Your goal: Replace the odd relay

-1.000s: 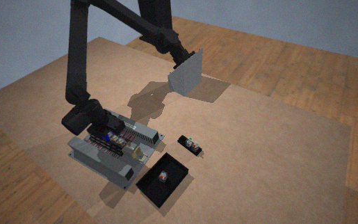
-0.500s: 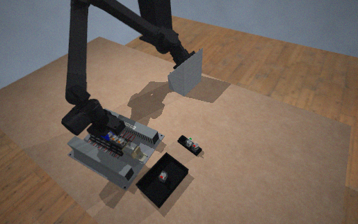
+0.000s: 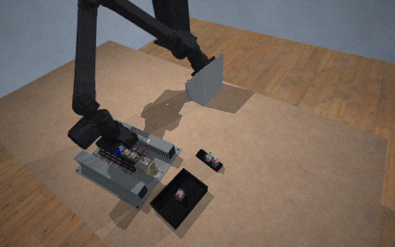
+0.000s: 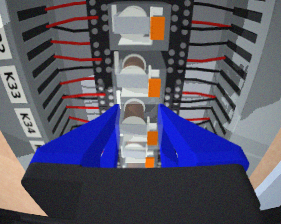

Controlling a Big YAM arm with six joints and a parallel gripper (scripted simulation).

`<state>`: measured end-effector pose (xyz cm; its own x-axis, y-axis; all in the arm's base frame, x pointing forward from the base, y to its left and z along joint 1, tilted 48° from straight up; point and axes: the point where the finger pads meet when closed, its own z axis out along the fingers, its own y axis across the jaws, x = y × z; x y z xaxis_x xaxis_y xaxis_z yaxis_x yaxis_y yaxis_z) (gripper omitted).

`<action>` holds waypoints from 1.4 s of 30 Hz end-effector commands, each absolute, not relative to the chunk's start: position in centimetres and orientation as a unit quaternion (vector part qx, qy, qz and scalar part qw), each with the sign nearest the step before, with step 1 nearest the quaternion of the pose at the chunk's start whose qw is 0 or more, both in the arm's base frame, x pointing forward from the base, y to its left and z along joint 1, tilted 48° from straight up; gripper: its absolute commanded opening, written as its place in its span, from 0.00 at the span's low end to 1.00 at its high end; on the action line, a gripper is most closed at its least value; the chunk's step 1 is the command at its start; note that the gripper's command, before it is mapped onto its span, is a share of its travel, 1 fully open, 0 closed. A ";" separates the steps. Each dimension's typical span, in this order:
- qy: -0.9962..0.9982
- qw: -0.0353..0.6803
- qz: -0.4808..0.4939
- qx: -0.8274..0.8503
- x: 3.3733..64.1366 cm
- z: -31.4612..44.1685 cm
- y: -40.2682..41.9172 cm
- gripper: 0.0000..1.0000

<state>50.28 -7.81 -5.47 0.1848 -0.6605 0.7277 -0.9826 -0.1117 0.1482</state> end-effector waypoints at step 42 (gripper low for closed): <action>-0.593 0.309 0.262 0.696 51.8 -5.5 -8.6 0.00</action>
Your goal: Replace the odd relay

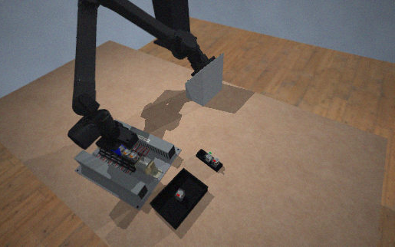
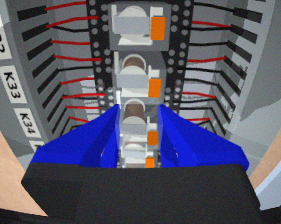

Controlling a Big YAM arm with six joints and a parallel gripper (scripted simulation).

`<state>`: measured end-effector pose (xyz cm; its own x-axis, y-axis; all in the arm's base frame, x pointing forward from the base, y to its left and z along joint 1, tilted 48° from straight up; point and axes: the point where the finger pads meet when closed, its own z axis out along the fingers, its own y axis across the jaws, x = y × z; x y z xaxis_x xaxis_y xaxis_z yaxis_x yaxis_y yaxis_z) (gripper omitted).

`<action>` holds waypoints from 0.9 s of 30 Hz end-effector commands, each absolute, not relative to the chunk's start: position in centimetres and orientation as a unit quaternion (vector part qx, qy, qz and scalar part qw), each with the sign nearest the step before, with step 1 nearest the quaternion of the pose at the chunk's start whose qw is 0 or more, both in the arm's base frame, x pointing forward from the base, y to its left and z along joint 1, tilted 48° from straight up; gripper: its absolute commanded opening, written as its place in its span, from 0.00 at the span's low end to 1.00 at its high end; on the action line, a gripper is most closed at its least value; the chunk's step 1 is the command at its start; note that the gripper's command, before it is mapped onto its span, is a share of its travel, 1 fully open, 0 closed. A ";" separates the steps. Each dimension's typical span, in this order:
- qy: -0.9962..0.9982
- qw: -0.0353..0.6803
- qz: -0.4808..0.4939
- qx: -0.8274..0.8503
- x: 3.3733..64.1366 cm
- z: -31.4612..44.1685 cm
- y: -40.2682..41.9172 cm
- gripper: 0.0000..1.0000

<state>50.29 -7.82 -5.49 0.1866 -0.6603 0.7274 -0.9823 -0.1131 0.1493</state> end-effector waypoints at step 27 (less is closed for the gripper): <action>-0.591 0.314 0.258 0.697 51.0 -6.0 -8.8 0.00</action>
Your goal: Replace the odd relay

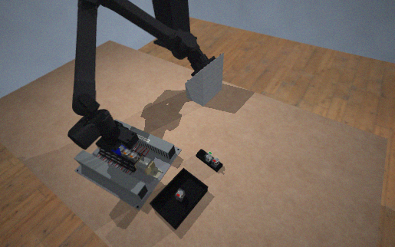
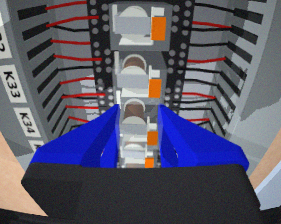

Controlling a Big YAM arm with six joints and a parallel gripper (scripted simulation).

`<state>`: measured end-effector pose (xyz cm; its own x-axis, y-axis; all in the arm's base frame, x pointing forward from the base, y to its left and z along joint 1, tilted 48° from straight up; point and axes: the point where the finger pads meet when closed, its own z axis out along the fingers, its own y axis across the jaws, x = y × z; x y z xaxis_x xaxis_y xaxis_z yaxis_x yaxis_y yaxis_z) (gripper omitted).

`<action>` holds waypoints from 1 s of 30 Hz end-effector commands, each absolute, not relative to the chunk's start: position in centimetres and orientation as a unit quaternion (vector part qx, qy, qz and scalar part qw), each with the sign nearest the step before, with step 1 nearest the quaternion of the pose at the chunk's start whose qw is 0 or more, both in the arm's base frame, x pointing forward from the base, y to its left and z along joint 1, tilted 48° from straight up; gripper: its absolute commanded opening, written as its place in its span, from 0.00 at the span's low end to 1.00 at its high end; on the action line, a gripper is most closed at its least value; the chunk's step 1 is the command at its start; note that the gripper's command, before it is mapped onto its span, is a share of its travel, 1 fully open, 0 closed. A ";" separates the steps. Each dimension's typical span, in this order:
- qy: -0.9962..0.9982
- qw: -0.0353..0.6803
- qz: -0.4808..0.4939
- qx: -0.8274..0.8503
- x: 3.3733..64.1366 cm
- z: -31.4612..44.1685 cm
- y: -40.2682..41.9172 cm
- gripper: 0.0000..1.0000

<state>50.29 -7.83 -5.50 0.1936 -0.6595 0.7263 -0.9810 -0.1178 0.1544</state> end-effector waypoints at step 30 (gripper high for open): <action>-0.589 0.317 0.255 0.699 50.7 -6.5 -9.2 0.00</action>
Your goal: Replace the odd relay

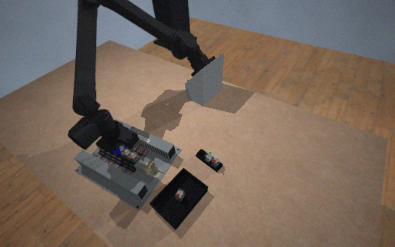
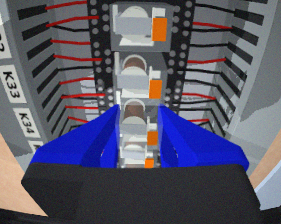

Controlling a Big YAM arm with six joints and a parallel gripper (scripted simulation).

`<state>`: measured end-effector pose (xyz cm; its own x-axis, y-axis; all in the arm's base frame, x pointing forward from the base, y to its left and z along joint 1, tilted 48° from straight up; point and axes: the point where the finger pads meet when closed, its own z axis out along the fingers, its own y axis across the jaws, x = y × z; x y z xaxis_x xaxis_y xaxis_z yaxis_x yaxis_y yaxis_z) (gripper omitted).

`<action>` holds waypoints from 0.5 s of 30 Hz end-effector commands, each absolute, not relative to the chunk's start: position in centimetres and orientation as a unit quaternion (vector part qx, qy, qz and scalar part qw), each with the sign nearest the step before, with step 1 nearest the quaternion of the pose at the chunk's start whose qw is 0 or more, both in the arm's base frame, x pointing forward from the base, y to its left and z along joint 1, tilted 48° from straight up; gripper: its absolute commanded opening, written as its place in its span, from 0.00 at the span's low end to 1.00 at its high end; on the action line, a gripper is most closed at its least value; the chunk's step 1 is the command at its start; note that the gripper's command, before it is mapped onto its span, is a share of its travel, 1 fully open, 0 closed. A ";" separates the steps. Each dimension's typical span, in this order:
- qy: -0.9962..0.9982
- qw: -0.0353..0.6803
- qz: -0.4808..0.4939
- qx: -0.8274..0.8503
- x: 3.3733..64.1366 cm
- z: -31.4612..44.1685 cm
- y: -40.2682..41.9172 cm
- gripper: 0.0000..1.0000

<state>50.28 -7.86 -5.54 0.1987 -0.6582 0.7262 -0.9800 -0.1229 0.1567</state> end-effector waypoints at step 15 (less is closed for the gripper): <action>-0.588 0.317 0.255 0.699 50.6 -6.7 -9.4 0.00</action>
<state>50.28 -7.86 -5.55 0.1993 -0.6579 0.7263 -0.9798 -0.1237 0.1569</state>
